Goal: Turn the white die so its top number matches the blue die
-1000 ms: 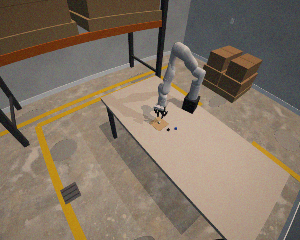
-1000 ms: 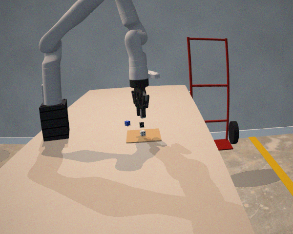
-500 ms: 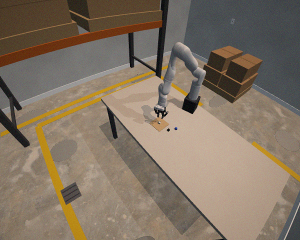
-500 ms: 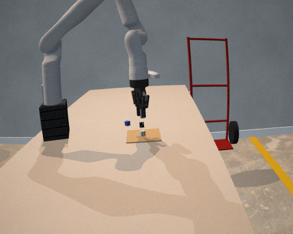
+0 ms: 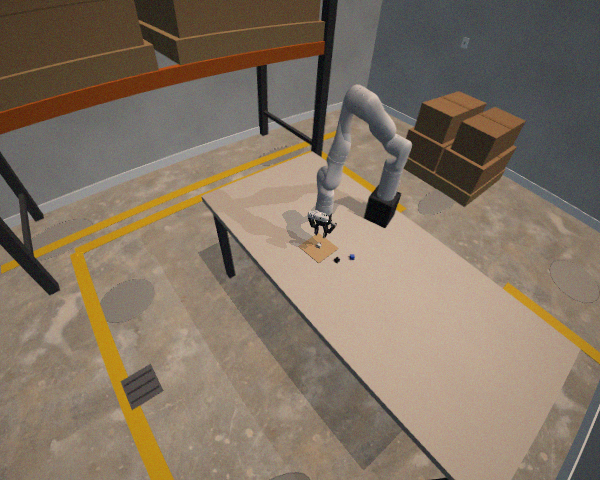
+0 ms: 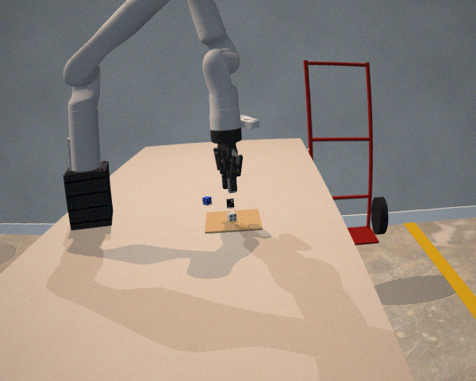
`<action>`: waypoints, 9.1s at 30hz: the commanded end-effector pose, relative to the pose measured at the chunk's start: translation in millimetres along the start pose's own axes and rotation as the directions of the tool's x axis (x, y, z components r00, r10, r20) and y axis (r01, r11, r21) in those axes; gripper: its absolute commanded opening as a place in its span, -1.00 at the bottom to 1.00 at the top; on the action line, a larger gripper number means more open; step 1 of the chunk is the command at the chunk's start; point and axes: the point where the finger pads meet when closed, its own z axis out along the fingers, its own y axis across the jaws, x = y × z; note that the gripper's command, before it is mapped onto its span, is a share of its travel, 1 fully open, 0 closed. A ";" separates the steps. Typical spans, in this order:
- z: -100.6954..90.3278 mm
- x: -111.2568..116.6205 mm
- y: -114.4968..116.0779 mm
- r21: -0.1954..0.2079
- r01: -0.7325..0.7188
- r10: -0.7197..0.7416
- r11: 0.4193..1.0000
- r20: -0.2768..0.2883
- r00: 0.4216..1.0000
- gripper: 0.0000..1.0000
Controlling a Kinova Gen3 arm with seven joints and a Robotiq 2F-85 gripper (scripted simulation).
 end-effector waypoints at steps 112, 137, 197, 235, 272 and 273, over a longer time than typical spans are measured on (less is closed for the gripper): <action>50.7 0.9 0.7 0.000 0.000 0.000 1.000 -0.001 1.000 -0.30; 50.7 0.9 0.7 0.000 0.000 0.000 1.000 -0.001 1.000 -0.30; 74.6 0.9 0.7 0.000 0.000 0.000 1.000 -0.001 1.000 -0.30; 74.6 0.9 0.7 0.000 0.000 0.000 1.000 -0.001 1.000 -0.69; -25.4 0.8 0.6 0.000 0.000 0.000 1.000 -0.001 1.000 -0.69; -25.4 0.8 0.6 0.000 0.000 0.000 1.000 -0.001 1.000 -0.69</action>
